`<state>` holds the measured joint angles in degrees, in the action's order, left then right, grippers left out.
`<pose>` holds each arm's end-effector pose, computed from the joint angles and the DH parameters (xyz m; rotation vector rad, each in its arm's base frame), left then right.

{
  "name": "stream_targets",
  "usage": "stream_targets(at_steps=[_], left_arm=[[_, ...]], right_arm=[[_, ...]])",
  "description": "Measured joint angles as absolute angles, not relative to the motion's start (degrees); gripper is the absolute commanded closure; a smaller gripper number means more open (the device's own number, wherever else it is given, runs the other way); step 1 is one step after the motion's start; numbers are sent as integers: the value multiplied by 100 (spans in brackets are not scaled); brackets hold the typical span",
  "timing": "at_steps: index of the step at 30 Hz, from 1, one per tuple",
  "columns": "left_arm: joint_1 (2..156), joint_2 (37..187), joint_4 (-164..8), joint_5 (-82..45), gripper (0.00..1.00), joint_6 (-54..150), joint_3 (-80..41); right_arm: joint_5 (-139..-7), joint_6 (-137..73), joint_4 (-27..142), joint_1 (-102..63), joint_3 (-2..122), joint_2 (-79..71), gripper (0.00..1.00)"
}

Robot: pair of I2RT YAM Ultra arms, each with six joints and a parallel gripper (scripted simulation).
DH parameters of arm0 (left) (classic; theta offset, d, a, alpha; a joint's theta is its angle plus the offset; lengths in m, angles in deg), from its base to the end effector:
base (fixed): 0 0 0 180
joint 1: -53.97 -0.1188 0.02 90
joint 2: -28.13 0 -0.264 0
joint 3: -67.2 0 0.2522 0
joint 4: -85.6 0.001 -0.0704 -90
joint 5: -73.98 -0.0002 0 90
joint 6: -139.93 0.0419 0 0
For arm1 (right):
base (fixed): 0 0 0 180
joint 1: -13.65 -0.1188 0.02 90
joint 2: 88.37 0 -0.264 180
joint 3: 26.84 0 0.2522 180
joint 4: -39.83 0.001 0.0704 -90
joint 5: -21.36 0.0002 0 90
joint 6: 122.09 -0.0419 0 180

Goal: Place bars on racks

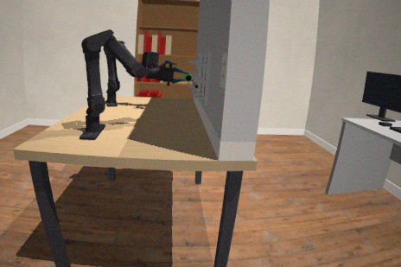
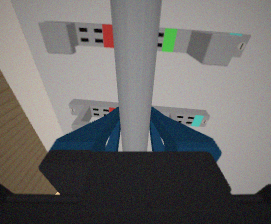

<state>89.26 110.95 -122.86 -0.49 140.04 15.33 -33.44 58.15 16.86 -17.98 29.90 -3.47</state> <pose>0.2633 -0.1714 0.2460 1.3960 0.9680 0.9464 0.2872 0.1497 0.2531 -1.2755 1.2854 -1.2586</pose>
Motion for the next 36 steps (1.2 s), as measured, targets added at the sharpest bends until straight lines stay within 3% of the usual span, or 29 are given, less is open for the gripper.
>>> stream_targets(at_steps=[36], left_arm=[[8926, 11095, -12286, -49, 0, 14004, 1533]], right_arm=[[-3344, 5815, 2408, -1798, 3456, -603, 100]])
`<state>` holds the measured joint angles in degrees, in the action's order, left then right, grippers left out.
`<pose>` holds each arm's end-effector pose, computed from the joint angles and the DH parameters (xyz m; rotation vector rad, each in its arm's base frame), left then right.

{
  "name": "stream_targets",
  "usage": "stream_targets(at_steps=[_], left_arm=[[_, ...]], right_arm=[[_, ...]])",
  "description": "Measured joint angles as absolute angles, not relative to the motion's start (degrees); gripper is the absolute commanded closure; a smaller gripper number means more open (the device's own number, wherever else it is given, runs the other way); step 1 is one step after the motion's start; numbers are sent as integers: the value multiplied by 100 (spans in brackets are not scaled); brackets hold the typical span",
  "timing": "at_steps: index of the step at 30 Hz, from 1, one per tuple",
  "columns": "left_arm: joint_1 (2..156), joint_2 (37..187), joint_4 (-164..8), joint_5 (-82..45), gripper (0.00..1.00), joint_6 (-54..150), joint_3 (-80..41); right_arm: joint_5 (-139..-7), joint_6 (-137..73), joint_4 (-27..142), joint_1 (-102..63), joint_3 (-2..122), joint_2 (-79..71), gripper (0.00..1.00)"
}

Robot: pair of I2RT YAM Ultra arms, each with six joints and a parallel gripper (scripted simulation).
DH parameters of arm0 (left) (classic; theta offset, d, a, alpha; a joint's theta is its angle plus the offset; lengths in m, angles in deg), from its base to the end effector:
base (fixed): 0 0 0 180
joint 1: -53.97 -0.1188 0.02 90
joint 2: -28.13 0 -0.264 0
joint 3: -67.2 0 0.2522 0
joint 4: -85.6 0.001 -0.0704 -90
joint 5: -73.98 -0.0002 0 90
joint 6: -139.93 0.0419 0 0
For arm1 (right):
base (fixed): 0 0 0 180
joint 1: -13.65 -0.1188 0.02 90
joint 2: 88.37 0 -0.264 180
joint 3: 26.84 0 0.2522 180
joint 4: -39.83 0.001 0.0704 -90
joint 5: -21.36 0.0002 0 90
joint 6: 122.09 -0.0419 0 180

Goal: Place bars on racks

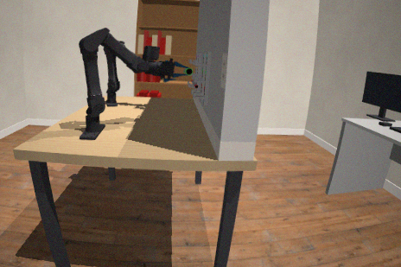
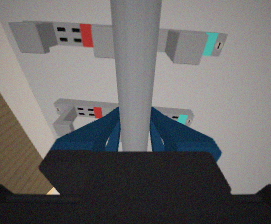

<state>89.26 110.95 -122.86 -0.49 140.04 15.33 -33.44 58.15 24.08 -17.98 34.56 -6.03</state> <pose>0.2633 -0.1714 0.2460 1.3960 0.9680 0.9464 0.2885 0.1505 0.2806 -1.2755 1.2854 -1.2586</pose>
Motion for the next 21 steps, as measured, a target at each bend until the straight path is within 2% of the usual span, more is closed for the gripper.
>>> stream_targets(at_steps=[21], left_arm=[[8926, 11095, -12286, -49, 0, 14004, 1533]], right_arm=[[-3467, 5817, 2526, -1672, 3777, -550, 100]])
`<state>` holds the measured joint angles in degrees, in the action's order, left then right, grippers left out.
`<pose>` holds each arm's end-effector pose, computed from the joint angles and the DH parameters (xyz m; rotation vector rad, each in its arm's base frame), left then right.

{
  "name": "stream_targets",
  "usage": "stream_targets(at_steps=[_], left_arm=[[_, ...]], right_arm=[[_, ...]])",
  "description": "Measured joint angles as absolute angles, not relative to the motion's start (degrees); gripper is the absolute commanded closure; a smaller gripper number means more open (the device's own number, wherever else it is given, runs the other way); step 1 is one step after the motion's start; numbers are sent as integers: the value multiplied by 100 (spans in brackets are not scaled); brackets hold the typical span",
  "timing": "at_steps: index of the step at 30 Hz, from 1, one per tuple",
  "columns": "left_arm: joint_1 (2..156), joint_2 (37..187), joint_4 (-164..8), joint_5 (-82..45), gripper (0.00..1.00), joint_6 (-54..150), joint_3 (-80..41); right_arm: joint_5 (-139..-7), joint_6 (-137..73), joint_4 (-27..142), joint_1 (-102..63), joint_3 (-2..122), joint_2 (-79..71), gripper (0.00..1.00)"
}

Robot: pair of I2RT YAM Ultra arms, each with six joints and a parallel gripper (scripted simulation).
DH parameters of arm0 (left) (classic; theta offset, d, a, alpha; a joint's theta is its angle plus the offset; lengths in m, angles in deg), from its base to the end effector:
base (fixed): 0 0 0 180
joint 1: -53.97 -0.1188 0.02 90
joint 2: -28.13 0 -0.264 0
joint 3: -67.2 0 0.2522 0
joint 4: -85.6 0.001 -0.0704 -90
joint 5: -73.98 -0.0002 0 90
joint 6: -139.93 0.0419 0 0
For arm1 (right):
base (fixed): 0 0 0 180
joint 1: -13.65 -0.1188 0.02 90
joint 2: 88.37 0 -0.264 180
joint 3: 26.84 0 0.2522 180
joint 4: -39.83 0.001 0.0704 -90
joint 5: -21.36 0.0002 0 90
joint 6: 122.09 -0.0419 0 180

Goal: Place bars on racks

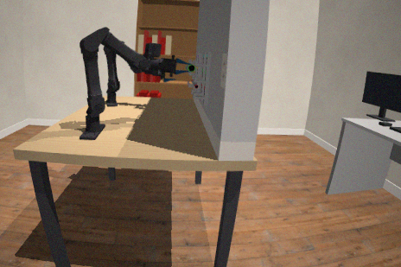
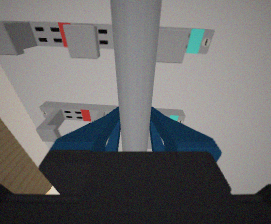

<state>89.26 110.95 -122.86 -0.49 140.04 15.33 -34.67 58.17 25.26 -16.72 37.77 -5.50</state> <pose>0.2633 -0.1714 0.2460 1.3960 0.9680 0.9464 0.2975 0.1483 0.2948 -1.2482 1.2775 -1.2580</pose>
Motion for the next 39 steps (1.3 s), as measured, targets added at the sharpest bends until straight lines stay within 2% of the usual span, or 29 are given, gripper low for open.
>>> stream_targets(at_steps=[39], left_arm=[[8926, 11095, -12286, -49, 0, 14004, 1533]], right_arm=[[-3786, 5817, 2469, -1372, 4247, 79, 100]])
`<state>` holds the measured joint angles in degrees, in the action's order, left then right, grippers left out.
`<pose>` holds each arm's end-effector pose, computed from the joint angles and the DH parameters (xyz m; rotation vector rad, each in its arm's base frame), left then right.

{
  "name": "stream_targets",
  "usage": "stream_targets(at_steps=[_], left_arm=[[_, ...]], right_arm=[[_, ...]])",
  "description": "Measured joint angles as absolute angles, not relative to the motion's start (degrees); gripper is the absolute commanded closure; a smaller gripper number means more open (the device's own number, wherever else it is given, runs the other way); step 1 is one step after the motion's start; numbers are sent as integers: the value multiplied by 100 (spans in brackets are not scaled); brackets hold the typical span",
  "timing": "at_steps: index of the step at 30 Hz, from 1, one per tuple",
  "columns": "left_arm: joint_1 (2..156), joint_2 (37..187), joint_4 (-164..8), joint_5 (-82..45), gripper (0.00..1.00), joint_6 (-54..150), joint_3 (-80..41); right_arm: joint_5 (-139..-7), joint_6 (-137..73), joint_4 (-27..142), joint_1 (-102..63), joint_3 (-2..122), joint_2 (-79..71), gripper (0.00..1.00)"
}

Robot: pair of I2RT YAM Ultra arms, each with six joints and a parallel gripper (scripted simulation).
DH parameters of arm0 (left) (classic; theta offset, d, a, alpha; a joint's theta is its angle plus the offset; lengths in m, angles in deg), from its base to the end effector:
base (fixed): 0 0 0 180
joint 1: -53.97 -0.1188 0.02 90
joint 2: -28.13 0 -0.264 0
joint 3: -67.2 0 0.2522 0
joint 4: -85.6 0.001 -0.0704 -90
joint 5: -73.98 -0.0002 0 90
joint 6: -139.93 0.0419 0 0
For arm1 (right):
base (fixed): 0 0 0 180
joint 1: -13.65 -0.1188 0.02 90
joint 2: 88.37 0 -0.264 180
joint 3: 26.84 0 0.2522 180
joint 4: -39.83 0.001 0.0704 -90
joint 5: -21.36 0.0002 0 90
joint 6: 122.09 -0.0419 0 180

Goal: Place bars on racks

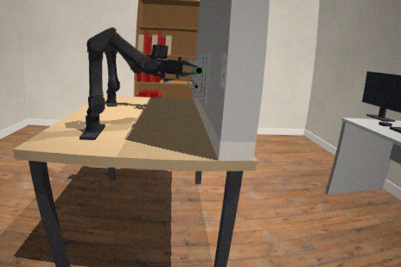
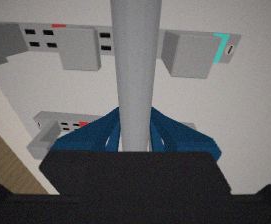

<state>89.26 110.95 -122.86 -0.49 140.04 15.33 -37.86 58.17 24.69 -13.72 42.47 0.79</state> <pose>0.2633 -0.1714 0.2460 1.3960 0.9680 0.9464 0.3285 0.1471 0.2882 -1.2669 1.2852 -1.2512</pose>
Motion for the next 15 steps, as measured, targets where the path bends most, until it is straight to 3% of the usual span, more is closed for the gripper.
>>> stream_targets(at_steps=[15], left_arm=[[8926, 11095, -12286, -49, 0, 14004, 1533]], right_arm=[[-3891, 5817, 2469, -1270, 4402, 331, 100]])
